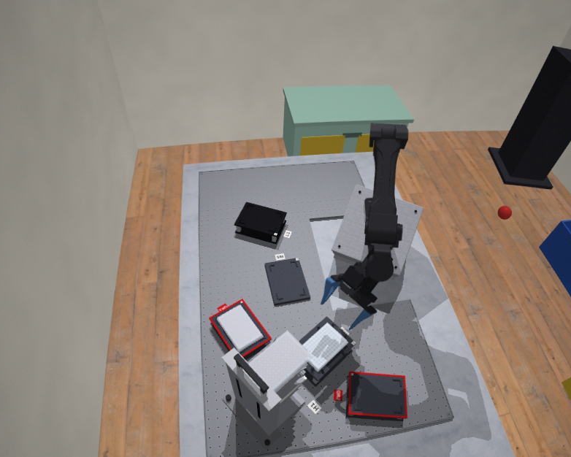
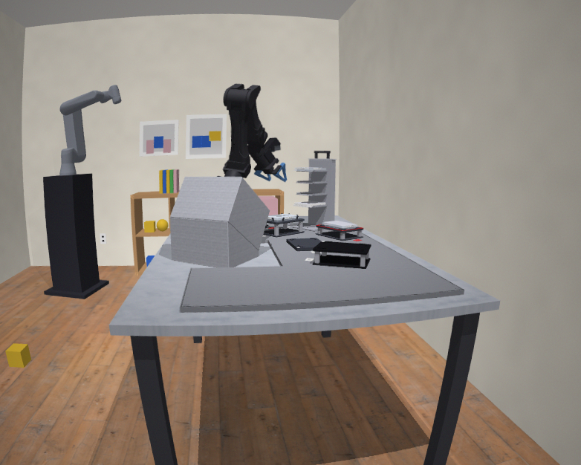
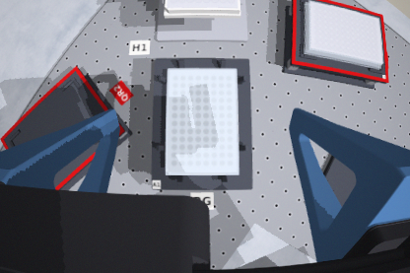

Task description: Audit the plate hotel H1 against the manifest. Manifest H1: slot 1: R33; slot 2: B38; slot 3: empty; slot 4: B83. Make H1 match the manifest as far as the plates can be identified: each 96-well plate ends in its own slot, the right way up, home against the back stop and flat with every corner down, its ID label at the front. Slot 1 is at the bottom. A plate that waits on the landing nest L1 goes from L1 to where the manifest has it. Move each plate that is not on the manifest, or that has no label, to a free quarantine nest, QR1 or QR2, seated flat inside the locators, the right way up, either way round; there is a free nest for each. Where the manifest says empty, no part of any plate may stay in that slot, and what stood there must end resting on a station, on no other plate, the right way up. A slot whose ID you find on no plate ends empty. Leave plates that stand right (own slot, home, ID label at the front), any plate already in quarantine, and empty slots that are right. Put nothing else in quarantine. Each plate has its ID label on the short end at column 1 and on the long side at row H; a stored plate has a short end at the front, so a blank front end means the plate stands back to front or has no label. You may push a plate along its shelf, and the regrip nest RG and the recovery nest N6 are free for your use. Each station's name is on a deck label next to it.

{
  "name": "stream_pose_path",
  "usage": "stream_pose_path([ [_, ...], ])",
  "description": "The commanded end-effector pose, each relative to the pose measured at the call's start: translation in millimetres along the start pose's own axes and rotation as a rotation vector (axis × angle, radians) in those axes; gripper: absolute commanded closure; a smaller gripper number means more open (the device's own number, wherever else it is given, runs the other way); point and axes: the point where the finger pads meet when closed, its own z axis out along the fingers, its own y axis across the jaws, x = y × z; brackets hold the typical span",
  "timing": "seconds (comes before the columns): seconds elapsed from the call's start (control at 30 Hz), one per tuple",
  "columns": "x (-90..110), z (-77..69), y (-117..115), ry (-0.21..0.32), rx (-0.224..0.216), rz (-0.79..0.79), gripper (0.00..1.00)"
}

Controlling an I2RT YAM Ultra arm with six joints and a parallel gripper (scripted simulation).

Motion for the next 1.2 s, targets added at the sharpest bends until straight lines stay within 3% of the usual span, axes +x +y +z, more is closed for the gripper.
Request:
stream_pose_path([
  [0.0,9,12.0,-1,-0.001,0.006,-0.003,0.00],
  [0.67,52,53.0,-3,0.000,0.006,-0.002,0.00],
  [0.77,39,54.6,3,-0.026,-0.005,0.013,0.00],
  [0.8,29,49.9,4,-0.059,-0.014,0.030,0.00],
  [0.9,29,49.9,4,-0.059,-0.012,0.030,0.00],
  [0.93,38,54.5,3,-0.029,-0.001,0.014,0.00],
  [1.17,42,51.8,3,-0.023,-0.006,0.013,0.00],
])
